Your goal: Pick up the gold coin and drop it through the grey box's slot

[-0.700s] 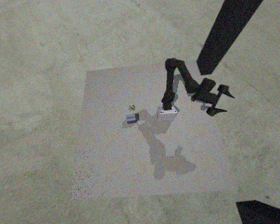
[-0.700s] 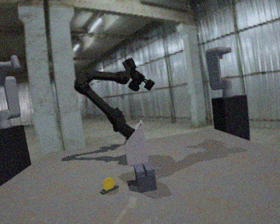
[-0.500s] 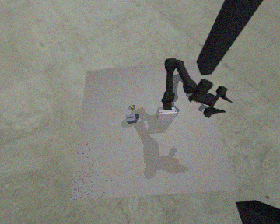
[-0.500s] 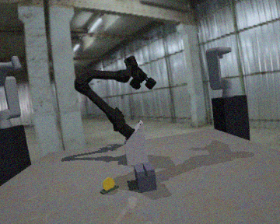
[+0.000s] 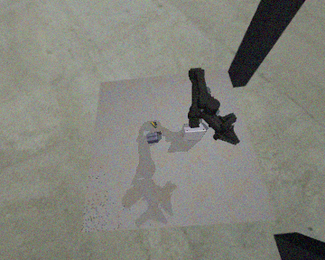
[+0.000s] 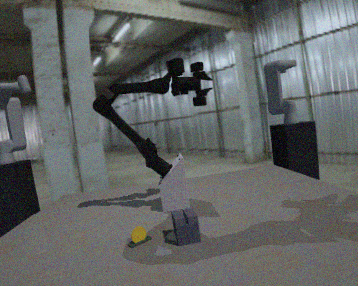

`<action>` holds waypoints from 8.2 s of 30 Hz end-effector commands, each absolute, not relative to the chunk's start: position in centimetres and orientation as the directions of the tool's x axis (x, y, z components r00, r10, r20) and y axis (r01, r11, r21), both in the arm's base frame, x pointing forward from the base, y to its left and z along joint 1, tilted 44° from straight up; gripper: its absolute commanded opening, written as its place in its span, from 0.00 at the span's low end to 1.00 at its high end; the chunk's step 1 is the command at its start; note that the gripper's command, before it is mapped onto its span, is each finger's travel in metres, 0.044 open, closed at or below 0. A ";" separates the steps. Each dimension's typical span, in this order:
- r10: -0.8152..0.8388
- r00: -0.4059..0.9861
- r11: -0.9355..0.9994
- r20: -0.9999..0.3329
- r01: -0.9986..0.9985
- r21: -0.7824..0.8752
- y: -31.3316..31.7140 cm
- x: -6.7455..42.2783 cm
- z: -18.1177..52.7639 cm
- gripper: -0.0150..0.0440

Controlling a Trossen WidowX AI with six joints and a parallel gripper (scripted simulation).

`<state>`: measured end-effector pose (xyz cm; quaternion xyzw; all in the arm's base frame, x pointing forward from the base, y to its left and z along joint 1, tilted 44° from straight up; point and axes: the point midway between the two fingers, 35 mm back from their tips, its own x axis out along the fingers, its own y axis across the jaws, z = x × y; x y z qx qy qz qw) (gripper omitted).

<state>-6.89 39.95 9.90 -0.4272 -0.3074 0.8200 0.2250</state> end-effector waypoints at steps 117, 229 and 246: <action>-0.693 -0.022 0.394 -0.720 0.826 -0.404 -15.0 31.6 1.2 0.25; -0.684 -0.017 0.729 -0.730 -0.051 -0.682 -1.6 33.7 0.9 0.25; -0.688 -0.020 0.726 -0.726 -0.050 -0.686 0.8 33.3 -1.3 0.25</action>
